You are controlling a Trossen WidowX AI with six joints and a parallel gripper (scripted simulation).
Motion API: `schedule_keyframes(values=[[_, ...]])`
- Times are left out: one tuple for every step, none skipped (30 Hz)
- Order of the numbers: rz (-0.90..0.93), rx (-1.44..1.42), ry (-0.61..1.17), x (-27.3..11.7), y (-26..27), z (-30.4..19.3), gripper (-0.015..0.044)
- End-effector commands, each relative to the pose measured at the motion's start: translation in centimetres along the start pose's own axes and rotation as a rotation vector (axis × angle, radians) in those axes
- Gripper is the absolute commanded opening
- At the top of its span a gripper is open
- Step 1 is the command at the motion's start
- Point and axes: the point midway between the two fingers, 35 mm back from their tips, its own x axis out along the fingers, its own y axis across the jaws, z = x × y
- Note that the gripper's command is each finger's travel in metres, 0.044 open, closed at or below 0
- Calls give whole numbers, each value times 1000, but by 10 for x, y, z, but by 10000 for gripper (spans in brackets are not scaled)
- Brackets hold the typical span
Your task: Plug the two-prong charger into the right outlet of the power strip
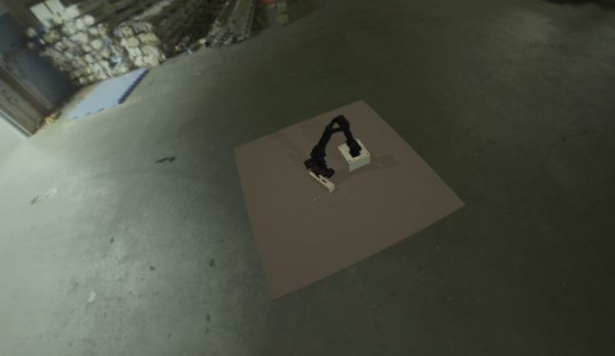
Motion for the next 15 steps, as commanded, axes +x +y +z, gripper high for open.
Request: schedule_keyframes(values=[[2,-4,-9,-1,0,-3,440],[2,-4,-9,-1,0,-5,440],[2,-4,-10,-1,0,-6,440],[2,-4,-10,-1,0,-7,440],[2,-4,-10,-1,0,-8,440],[2,-4,-10,-1,-1,-10,440],[2,-4,-10,0,-1,-11,440],[2,-4,-10,0,-1,-12,440],[2,-4,-10,0,-1,-13,440],[2,-4,-10,0,-1,-15,440],[2,-4,-10,0,-1,-16,440],[2,-4,-10,0,-1,-17,440],[2,-4,-10,0,-1,-18,440],[2,-4,-10,0,-1,-20,440],[2,-4,-10,0,-1,-21,440]])
